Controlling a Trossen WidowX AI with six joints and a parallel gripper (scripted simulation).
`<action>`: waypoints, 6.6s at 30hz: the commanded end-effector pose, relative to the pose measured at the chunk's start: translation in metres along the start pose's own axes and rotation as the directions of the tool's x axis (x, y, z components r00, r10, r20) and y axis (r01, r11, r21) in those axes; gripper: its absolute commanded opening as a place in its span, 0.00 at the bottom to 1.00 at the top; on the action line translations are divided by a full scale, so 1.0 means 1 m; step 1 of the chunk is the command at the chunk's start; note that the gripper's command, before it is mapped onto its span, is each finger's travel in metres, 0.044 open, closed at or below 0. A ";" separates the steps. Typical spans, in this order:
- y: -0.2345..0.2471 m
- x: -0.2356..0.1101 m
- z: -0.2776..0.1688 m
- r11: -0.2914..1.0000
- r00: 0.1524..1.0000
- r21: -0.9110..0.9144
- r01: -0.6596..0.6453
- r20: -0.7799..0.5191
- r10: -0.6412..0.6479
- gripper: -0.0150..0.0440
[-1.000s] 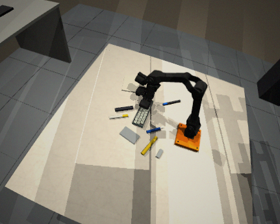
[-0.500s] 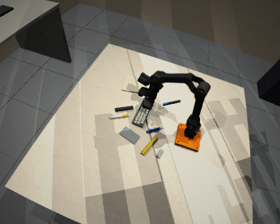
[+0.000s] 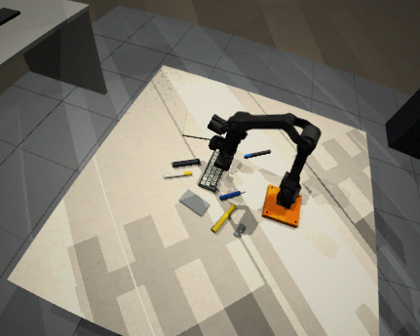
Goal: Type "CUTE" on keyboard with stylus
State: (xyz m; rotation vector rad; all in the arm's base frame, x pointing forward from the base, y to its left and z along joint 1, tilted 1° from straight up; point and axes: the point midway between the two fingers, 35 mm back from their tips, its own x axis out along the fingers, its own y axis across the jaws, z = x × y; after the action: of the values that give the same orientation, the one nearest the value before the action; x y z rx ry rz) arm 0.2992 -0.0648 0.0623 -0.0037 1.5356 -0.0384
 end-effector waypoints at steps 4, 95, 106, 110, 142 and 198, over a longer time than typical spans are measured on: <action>0.073 0.000 -0.002 1.000 1.000 -0.013 -0.009 0.001 0.009 0.25; 0.128 -0.021 -0.077 -0.742 0.872 0.670 0.021 -0.376 -0.315 0.51; 0.128 -0.021 -0.078 -0.748 0.871 0.664 0.016 -0.376 -0.316 0.51; 0.128 -0.021 -0.077 -0.748 0.871 0.664 0.016 -0.376 -0.316 0.51; 0.129 0.001 -0.077 -0.748 0.871 0.664 0.016 -0.376 -0.316 0.51; 0.130 0.038 -0.079 -0.748 0.871 0.663 0.019 -0.378 -0.313 0.29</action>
State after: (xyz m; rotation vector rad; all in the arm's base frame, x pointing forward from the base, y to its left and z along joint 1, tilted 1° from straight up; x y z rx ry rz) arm 0.2249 0.0651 0.0184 1.2739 0.4375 -2.1370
